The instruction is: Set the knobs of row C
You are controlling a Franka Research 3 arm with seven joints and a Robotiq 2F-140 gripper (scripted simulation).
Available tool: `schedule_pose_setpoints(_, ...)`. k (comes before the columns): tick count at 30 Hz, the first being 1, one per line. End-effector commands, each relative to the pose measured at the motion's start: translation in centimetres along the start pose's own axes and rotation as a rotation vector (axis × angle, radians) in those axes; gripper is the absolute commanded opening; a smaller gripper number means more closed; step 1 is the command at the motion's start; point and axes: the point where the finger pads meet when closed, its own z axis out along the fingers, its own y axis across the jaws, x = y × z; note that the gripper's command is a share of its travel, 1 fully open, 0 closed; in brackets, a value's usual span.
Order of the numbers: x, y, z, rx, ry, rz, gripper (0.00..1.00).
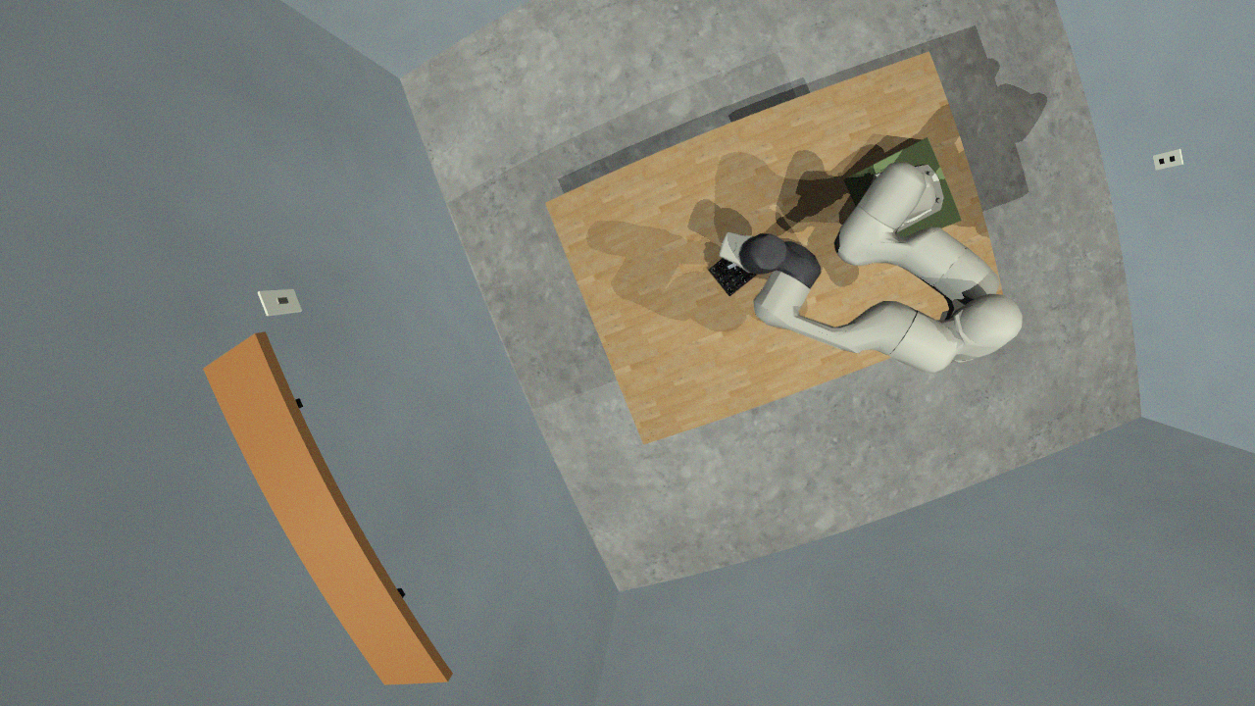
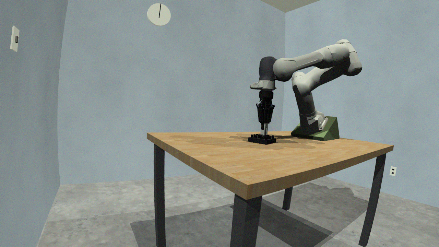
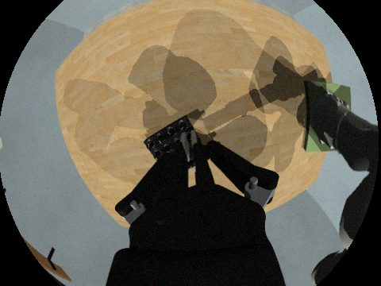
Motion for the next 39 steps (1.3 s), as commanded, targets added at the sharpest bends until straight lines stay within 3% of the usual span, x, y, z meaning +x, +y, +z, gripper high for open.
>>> schedule_pose_setpoints(1,0.06,0.03,0.04,-0.002,0.008,0.156,0.05)
schedule_pose_setpoints(39,0.06,0.03,0.04,0.000,0.009,0.705,0.05)
